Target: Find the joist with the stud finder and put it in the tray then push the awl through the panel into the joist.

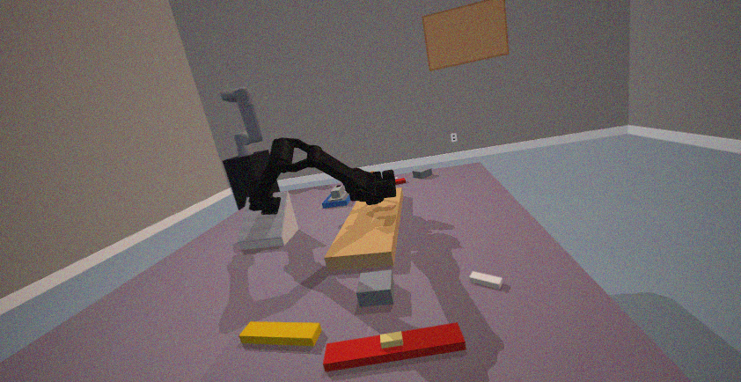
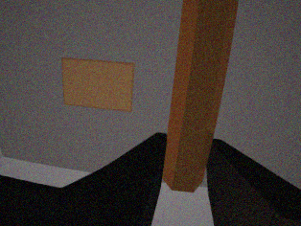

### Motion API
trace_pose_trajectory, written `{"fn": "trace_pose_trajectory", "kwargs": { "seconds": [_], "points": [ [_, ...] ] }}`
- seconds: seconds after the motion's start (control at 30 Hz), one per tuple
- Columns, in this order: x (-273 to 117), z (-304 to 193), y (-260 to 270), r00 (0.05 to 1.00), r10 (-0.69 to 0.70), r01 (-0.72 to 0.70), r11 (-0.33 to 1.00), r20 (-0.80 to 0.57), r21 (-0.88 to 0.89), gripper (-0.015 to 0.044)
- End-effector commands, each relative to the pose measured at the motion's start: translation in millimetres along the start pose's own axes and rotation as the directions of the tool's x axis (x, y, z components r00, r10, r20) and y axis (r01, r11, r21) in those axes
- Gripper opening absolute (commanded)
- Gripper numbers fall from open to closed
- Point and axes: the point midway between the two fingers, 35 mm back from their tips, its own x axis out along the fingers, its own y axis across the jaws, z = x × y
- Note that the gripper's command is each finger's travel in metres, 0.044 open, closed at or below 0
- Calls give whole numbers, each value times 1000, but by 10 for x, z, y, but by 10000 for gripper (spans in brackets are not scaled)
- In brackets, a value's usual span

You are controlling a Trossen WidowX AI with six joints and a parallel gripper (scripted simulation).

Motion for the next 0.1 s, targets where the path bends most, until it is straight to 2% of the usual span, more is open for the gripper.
{"fn": "trace_pose_trajectory", "kwargs": {
  "seconds": [0.0,0.07],
  "points": [
    [-2,-4,1,1000,1,-1,1000,0,0,0],
    [-2,-4,1,1000,1,-1,1000,0,0,0]
  ]
}}
